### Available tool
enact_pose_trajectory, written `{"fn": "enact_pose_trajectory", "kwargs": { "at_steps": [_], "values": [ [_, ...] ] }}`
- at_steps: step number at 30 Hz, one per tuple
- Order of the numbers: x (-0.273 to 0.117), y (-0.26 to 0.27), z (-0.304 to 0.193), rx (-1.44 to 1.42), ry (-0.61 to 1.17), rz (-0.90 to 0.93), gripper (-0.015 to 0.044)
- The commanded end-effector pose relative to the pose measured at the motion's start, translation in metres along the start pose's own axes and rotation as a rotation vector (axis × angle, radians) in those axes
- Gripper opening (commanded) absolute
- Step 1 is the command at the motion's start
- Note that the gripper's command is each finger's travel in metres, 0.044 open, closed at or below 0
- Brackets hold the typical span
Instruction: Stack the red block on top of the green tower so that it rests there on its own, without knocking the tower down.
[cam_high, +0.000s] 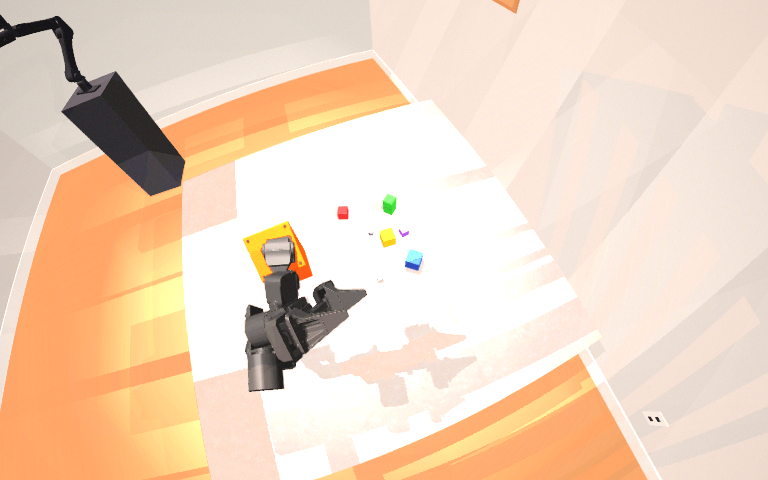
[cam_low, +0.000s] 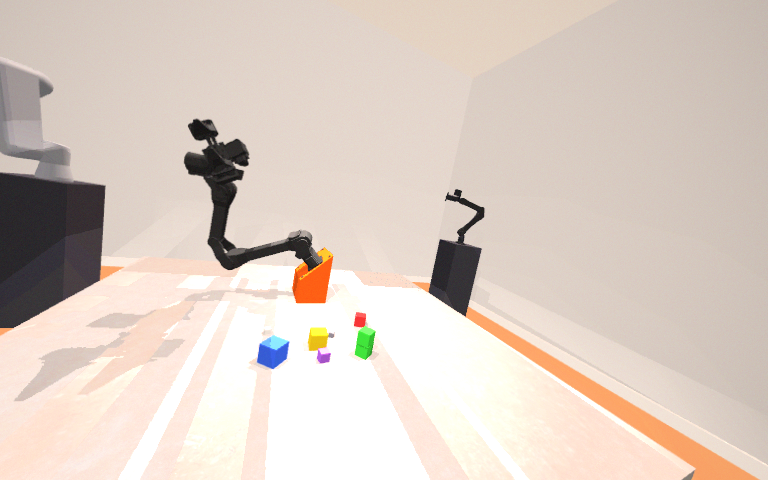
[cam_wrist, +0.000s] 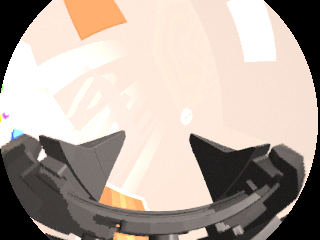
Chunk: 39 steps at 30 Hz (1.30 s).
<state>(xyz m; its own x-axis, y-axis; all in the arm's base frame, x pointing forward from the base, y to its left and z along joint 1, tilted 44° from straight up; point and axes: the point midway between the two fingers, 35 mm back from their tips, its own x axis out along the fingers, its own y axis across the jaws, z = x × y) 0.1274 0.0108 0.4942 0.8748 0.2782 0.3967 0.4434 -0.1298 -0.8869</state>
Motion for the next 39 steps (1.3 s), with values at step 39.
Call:
{"fn": "enact_pose_trajectory", "kwargs": {
  "at_steps": [39],
  "values": [
    [0.079, 0.197, 0.259, 0.586, 0.062, 0.734, 0.0440]
  ]
}}
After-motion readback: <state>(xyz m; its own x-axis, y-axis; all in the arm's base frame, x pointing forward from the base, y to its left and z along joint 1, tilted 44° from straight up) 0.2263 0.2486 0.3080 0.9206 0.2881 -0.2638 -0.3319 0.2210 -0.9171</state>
